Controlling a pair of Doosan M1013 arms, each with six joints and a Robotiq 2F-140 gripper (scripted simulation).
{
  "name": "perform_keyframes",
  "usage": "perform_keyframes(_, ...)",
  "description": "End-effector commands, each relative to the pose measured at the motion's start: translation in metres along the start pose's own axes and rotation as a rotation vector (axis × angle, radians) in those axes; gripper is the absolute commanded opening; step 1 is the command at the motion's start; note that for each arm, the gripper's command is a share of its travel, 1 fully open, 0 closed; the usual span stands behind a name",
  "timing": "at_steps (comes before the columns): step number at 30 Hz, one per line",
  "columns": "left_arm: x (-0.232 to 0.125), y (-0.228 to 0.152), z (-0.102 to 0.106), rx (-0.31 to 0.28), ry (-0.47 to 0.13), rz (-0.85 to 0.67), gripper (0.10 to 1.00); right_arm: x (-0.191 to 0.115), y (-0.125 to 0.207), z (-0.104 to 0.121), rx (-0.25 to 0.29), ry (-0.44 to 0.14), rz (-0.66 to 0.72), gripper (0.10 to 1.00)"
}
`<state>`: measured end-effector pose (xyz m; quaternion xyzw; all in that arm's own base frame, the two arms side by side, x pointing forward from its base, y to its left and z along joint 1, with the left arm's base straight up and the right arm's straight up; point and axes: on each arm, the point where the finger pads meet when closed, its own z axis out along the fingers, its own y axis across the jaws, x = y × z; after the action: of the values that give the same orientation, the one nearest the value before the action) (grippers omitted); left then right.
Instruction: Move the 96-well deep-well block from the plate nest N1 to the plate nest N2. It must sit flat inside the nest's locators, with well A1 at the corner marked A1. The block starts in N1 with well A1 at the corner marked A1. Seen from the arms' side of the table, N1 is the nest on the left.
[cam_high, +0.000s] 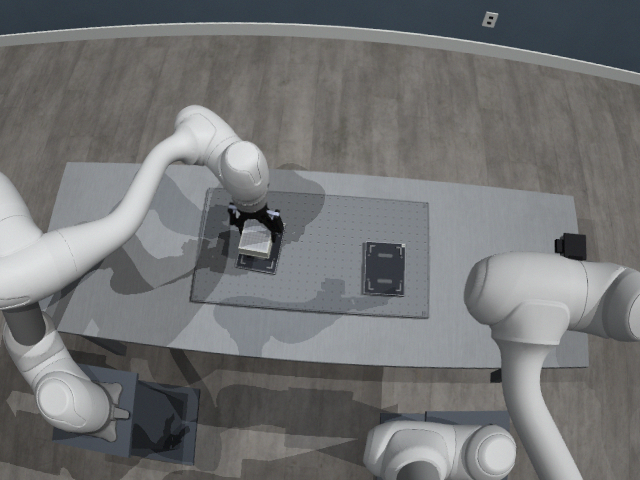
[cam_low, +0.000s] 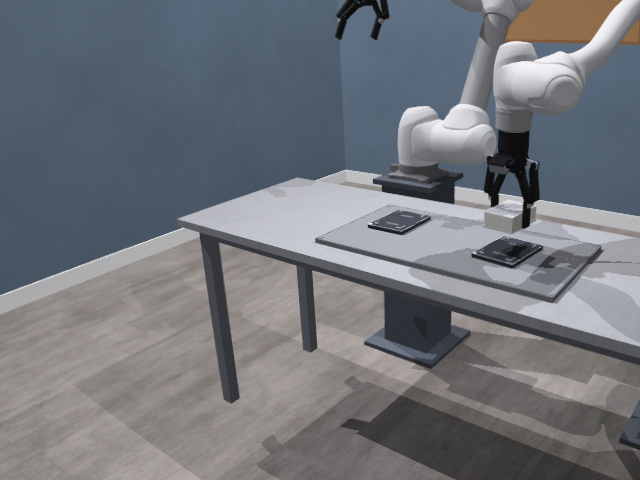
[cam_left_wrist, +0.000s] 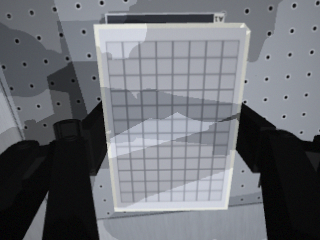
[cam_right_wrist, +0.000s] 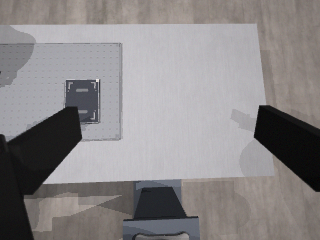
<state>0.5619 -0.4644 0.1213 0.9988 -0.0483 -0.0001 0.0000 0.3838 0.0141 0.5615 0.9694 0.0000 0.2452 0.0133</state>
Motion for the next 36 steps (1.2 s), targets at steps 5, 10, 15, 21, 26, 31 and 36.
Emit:
perform_keyframes(5,0.0,0.01,-0.001,-0.001,0.002,-0.1,0.605,0.0,0.0,0.0,0.0,0.001,0.0,1.0)
perform_keyframes(10,0.0,0.027,-0.001,-0.001,0.002,-0.11,0.605,0.0,0.0,0.0,0.0,0.001,0.0,1.0)
perform_keyframes(15,0.0,0.037,-0.001,-0.001,0.002,-0.11,0.605,0.0,0.0,0.0,0.0,0.001,0.0,1.0)
perform_keyframes(21,-0.001,0.057,-0.001,-0.001,0.002,-0.11,0.605,0.0,0.0,0.0,0.0,0.001,0.0,1.0)
perform_keyframes(26,-0.001,0.074,-0.001,-0.001,0.002,-0.11,0.605,0.0,0.0,0.0,0.0,0.001,0.0,1.0)
perform_keyframes(31,-0.001,0.084,-0.001,-0.001,0.002,-0.11,0.605,0.0,0.0,0.0,0.0,0.001,0.0,1.0)
perform_keyframes(36,-0.002,0.1,-0.001,-0.001,0.002,-0.11,0.605,0.0,0.0,0.0,0.0,0.001,0.0,1.0)
